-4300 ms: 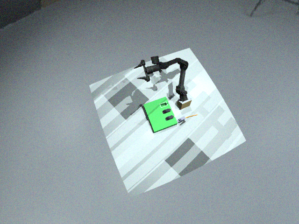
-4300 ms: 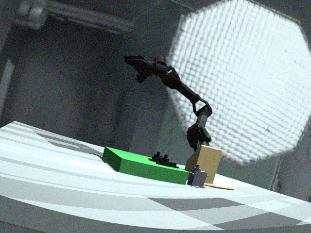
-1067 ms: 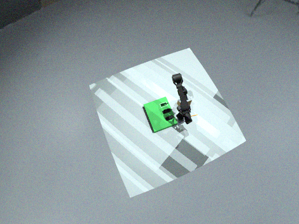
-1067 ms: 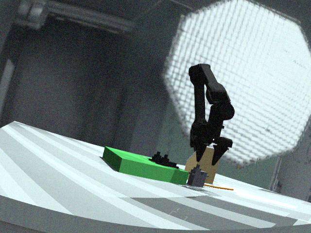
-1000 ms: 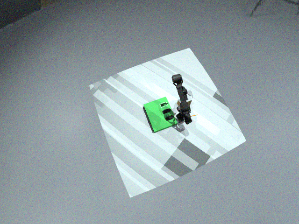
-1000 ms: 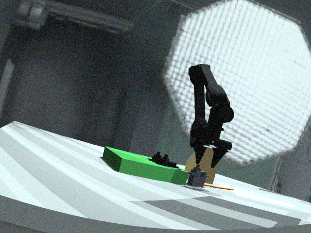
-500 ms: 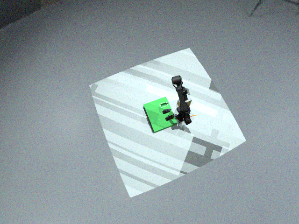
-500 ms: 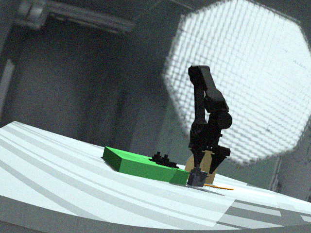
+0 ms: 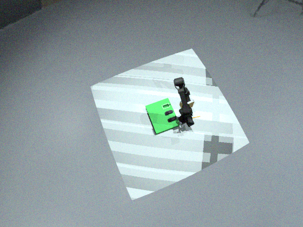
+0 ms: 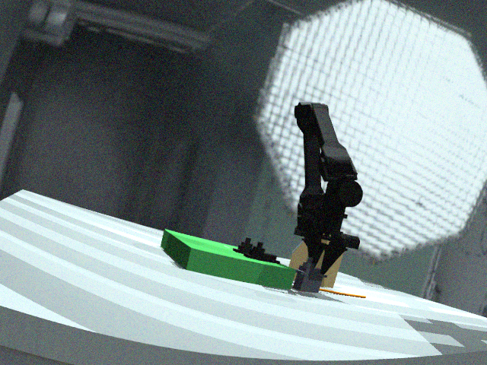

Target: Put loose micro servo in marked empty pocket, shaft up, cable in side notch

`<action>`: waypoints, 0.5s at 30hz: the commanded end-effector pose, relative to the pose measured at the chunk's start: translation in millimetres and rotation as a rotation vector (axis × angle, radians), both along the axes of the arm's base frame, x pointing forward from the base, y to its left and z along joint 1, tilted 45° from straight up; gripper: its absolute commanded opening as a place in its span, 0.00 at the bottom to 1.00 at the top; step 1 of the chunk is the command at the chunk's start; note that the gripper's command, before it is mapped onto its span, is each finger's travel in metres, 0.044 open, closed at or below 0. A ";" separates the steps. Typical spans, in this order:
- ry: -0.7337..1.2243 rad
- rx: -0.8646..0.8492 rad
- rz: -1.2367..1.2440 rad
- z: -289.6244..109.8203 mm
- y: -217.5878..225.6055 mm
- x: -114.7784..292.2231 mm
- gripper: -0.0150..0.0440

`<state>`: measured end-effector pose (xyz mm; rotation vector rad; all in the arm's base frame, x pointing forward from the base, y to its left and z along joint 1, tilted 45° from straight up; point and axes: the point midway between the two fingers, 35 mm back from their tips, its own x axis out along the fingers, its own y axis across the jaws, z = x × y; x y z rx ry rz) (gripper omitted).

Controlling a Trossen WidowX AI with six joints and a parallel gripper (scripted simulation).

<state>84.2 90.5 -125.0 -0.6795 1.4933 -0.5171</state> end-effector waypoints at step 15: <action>0.004 -0.002 0.007 23.8 23.7 -0.3 0.25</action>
